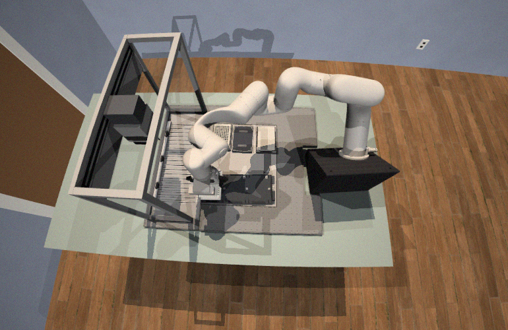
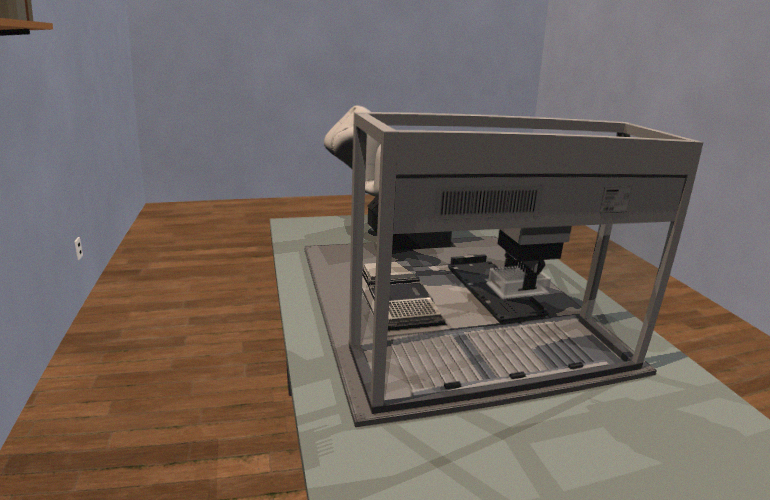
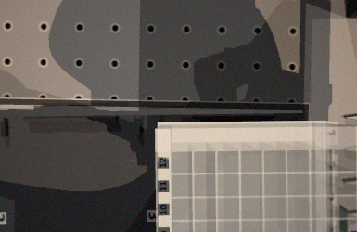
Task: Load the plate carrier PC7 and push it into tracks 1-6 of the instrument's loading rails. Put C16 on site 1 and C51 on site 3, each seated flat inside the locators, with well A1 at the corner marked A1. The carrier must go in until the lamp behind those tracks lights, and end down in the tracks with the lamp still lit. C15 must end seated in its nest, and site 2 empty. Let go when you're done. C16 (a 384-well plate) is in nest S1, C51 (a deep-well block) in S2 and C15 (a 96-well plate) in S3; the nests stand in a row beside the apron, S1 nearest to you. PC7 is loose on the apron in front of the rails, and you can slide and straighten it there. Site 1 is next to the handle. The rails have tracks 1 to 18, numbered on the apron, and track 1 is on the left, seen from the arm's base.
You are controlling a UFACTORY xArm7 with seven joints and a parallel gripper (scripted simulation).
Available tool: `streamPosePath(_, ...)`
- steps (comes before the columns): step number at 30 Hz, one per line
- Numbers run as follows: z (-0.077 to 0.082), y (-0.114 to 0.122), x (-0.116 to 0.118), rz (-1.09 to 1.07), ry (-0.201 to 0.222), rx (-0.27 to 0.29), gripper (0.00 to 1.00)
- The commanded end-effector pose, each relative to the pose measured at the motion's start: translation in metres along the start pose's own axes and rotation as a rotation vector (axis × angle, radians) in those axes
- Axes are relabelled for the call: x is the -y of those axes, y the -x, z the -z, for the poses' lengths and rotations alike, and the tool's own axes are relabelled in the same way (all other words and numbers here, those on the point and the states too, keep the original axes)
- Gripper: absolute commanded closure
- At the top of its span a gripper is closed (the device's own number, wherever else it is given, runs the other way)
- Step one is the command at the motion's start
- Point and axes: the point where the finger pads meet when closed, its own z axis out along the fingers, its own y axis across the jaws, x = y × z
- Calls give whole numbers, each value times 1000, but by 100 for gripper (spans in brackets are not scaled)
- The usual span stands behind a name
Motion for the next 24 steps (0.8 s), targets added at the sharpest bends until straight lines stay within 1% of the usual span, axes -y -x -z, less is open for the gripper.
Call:
streamPosePath(1, -6, -1, -1, 0, 3, -3, 100)
streamPosePath(4, -11, -1, -1, 0, 3, -3, 100)
streamPosePath(6, -11, -1, -1, 0, 3, -3, 100)
streamPosePath(18, -31, -1, -1, 0, 3, -3, 100)
streamPosePath(24, -31, -1, -1, 0, 3, -3, 100)
